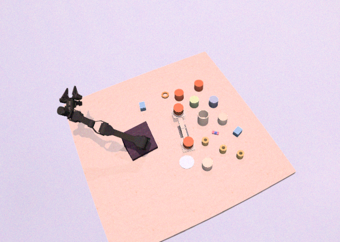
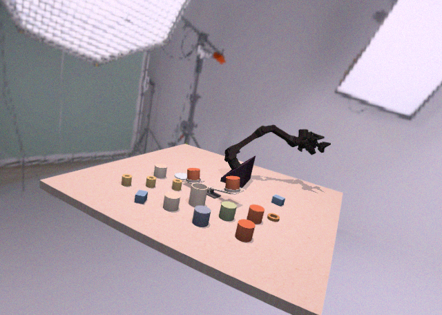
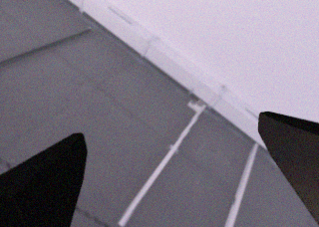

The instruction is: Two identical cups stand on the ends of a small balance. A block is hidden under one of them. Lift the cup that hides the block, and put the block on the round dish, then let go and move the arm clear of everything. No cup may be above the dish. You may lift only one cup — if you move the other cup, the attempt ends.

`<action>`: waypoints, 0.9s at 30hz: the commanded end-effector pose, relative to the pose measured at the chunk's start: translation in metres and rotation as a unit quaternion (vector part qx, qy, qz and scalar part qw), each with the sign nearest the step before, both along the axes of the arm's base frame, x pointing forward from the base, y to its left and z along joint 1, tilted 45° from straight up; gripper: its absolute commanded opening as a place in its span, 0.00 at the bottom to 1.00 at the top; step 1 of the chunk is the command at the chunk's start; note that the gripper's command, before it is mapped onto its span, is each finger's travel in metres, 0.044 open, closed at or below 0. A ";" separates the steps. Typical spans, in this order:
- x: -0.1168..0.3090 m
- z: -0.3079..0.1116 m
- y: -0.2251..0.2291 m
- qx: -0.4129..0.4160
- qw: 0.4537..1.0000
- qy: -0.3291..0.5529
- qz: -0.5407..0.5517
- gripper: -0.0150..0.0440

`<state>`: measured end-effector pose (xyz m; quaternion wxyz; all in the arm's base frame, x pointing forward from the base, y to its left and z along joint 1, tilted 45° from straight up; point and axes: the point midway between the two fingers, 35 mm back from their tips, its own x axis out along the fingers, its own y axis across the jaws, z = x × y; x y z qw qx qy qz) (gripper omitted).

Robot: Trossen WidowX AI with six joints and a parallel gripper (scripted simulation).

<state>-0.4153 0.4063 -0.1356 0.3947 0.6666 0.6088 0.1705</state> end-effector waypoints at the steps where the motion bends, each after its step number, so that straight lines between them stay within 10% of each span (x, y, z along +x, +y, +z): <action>1: 0.001 0.000 0.000 -0.001 1.000 -0.001 0.000 0.98; 27: 0.180 0.065 0.064 -0.221 0.918 -0.323 -0.066 1.00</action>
